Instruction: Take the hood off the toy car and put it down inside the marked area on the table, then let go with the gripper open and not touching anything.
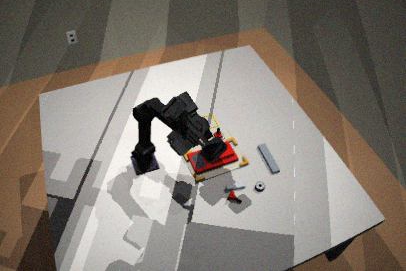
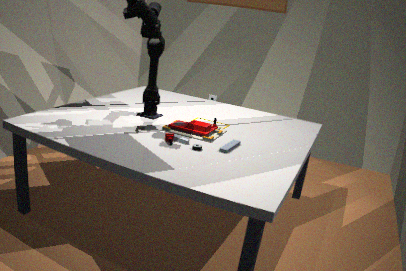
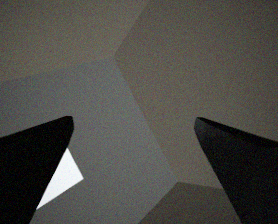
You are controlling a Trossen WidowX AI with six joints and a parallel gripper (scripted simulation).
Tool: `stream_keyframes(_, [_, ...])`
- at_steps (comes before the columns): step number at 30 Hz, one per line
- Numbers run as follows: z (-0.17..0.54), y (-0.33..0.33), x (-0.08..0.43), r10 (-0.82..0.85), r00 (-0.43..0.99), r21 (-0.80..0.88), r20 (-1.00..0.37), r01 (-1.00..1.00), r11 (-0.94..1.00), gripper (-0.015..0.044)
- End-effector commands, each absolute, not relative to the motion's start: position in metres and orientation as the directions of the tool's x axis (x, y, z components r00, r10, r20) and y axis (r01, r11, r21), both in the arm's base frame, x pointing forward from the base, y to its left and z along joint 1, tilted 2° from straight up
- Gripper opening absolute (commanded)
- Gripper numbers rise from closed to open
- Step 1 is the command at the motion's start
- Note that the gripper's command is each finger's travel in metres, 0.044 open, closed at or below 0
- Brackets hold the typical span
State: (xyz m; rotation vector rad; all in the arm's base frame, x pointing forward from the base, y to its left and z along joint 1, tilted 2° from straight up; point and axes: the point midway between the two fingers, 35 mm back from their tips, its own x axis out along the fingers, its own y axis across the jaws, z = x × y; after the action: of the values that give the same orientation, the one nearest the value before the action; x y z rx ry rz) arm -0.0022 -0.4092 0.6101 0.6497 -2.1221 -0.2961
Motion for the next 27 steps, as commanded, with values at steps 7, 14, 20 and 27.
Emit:
stream_keyframes(7, [0.575,-0.442,0.062,-0.742,-0.338,0.731,0.579,-0.187,0.656,0.044])
stream_keyframes(14, [0.542,-0.462,0.109,-0.86,-0.198,0.875,0.47,-0.024,0.483,0.044])
stream_keyframes(20, [0.506,-0.472,0.155,-0.938,-0.062,0.931,0.342,0.162,0.329,0.044])
stream_keyframes(27, [0.459,-0.472,0.206,-0.981,0.093,0.898,0.168,0.395,0.191,0.044])
